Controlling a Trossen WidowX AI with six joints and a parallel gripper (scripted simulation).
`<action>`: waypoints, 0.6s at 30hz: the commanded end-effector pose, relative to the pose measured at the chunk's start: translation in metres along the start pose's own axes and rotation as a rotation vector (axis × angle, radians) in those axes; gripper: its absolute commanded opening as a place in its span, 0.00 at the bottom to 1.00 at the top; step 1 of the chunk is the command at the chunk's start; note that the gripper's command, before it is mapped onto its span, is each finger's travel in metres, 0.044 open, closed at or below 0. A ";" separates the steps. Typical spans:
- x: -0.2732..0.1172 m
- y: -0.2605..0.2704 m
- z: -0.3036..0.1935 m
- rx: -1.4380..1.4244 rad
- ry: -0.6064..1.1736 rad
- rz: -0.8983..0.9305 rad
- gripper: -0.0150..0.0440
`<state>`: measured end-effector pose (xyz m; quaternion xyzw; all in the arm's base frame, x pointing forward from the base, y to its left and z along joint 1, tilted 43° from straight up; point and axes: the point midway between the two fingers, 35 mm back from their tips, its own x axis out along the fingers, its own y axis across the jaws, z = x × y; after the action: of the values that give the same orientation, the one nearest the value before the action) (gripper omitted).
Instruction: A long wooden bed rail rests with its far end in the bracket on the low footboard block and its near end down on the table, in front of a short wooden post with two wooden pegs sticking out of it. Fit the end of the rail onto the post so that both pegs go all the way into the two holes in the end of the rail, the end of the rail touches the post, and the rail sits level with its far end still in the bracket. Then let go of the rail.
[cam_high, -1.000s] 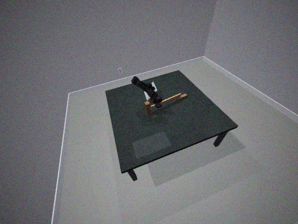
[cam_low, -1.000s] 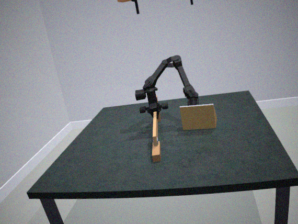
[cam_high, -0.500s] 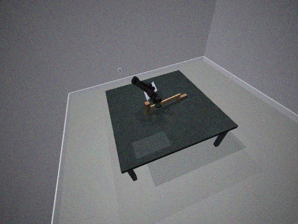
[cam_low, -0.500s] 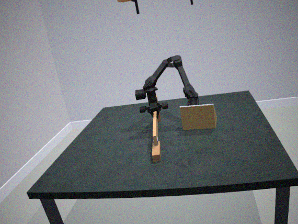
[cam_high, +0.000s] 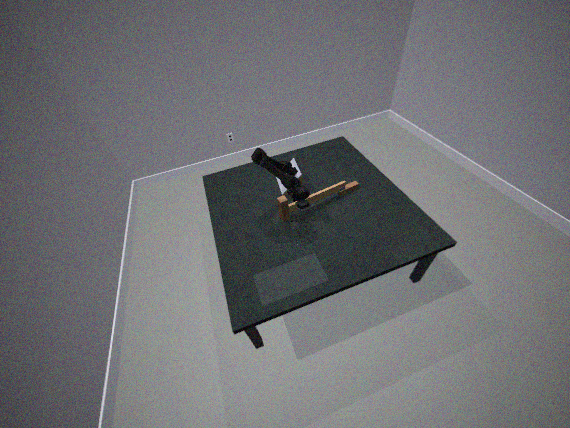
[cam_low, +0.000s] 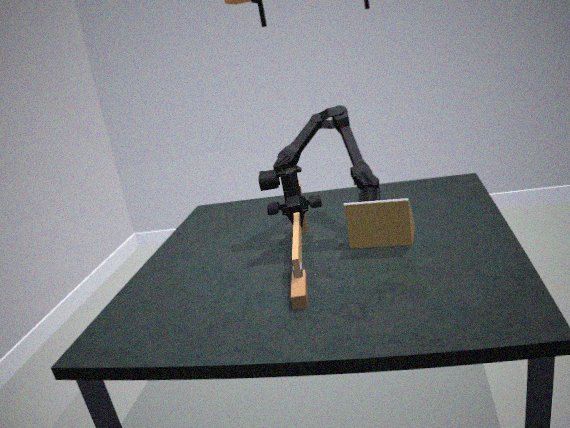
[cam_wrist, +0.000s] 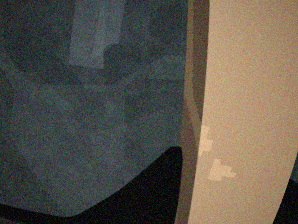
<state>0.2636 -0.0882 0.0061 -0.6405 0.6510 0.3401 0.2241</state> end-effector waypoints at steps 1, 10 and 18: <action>-0.003 -0.002 -0.003 0.001 0.001 -0.010 0.25; -0.003 -0.002 -0.006 0.001 0.001 -0.010 0.25; -0.003 -0.002 -0.009 0.001 0.001 -0.010 0.25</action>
<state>0.2644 -0.0924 0.0097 -0.6406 0.6510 0.3401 0.2241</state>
